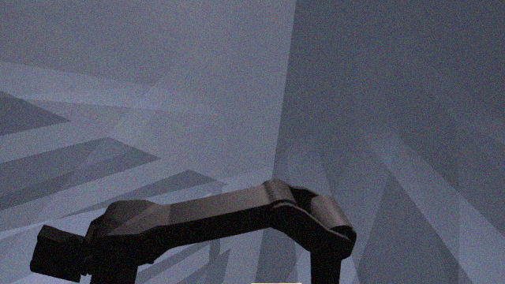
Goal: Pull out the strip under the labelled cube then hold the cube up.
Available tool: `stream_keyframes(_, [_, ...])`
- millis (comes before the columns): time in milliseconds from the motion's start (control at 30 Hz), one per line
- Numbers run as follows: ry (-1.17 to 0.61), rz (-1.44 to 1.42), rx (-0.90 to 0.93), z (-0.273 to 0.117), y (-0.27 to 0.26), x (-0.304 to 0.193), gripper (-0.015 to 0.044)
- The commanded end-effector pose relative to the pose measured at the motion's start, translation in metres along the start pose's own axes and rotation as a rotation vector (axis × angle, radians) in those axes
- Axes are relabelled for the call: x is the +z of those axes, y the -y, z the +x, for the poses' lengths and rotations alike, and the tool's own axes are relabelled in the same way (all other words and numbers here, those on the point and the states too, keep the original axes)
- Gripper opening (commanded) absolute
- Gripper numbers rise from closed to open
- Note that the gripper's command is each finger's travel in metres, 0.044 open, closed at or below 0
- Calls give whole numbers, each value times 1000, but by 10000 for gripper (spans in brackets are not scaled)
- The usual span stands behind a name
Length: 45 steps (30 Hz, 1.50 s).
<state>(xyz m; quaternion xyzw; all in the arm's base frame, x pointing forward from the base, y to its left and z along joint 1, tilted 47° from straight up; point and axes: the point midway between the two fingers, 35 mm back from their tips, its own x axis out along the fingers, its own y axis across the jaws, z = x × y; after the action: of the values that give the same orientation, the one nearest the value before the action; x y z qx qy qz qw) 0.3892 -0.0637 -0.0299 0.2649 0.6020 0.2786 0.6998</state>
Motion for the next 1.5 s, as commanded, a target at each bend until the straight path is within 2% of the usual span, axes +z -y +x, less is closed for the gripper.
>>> stream_keyframes(0, [1, 7, 4, 7, 0, -1, 0])
stream_keyframes(433, [1, 7, 6, 27, -1, -1, 0])
stream_keyframes(1467, [1, 7, 6, 28, -1, -1, 0])
